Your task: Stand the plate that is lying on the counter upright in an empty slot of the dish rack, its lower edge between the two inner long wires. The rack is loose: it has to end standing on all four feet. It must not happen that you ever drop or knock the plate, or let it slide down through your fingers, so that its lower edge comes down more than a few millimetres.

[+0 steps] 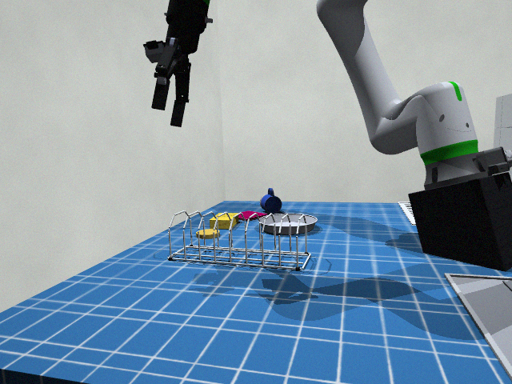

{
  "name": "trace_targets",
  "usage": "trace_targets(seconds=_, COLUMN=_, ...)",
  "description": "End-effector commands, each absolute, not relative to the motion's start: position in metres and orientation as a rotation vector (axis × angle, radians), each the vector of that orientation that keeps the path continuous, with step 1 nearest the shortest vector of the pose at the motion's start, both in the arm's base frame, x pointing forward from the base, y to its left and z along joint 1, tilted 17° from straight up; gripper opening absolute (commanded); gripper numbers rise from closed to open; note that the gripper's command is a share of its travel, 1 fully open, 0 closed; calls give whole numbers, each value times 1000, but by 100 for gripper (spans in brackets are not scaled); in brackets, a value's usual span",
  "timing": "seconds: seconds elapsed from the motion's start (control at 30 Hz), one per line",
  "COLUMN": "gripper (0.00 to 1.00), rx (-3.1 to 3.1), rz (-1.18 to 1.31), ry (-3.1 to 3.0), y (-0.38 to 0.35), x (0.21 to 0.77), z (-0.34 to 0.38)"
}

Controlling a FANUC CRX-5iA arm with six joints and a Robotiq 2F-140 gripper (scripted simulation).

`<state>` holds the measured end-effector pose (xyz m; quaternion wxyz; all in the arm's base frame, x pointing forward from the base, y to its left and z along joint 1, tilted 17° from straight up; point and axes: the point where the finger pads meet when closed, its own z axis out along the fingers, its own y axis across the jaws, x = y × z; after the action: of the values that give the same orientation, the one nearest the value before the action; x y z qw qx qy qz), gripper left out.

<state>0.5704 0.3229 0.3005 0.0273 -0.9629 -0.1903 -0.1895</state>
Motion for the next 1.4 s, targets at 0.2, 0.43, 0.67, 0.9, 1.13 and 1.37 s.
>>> trace_targets(seconds=0.2, gripper=100, rx=-2972, rz=-588, ry=-588, y=323, x=571, z=302)
trace_targets(seconds=0.43, gripper=100, rx=-2972, rz=-588, ry=-588, y=323, x=571, z=302)
trace_targets(seconds=0.67, gripper=100, rx=-2973, rz=-585, ry=-539, y=307, x=572, z=299)
trace_targets(seconds=0.9, gripper=100, rx=-2945, rz=-571, ry=-117, y=187, x=565, z=272)
trace_targets(seconds=1.13, gripper=100, rx=-2883, rz=-577, ry=205, y=91, x=540, z=243)
trace_targets(seconds=1.37, gripper=100, rx=-2783, rz=-597, ry=530, y=9, x=499, z=209)
